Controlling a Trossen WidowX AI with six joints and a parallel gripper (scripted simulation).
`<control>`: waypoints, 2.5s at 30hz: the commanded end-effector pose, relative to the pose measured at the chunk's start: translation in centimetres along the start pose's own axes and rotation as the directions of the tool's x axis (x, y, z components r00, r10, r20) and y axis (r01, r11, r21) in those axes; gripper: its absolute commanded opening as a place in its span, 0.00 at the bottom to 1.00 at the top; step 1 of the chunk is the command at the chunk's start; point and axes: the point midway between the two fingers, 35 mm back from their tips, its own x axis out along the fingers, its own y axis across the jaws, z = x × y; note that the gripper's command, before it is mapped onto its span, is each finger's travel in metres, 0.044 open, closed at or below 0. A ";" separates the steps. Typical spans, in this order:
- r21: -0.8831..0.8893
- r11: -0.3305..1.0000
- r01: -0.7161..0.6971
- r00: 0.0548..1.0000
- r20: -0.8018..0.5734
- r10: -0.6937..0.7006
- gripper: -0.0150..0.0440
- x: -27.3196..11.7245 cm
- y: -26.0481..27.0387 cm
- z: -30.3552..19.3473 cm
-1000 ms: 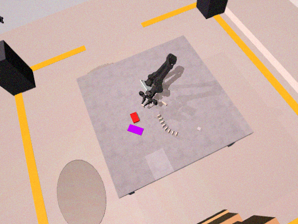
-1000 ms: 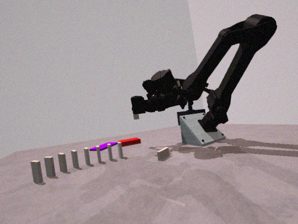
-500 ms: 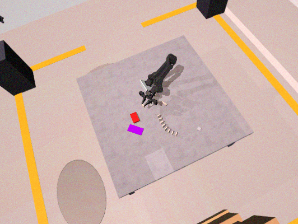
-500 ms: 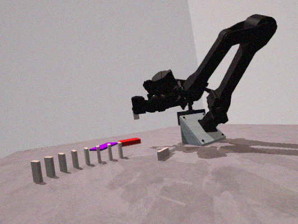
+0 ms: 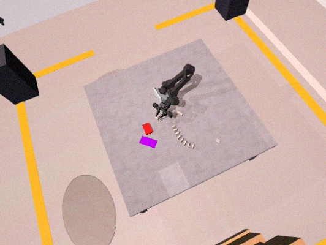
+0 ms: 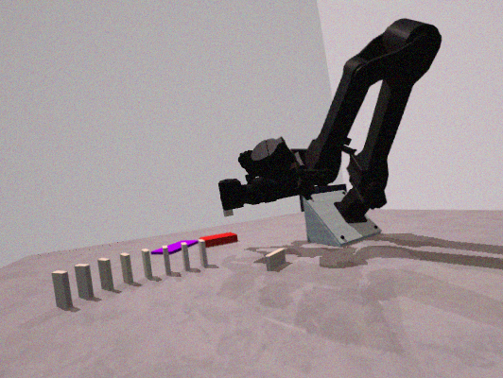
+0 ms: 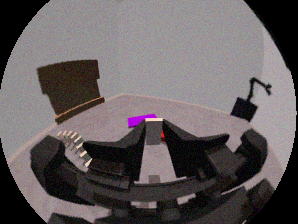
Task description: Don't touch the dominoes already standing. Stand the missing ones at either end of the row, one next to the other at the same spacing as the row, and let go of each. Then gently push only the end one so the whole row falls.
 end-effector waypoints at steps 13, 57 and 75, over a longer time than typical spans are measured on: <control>-0.001 1.000 0.006 1.000 -0.006 -0.006 0.44 0.5 -0.2 -4.2; -0.007 1.000 -0.001 1.000 0.003 0.001 1.00 0.4 -1.0 -7.2; -0.196 0.977 0.087 0.957 -0.257 -0.137 1.00 5.4 -0.6 -3.8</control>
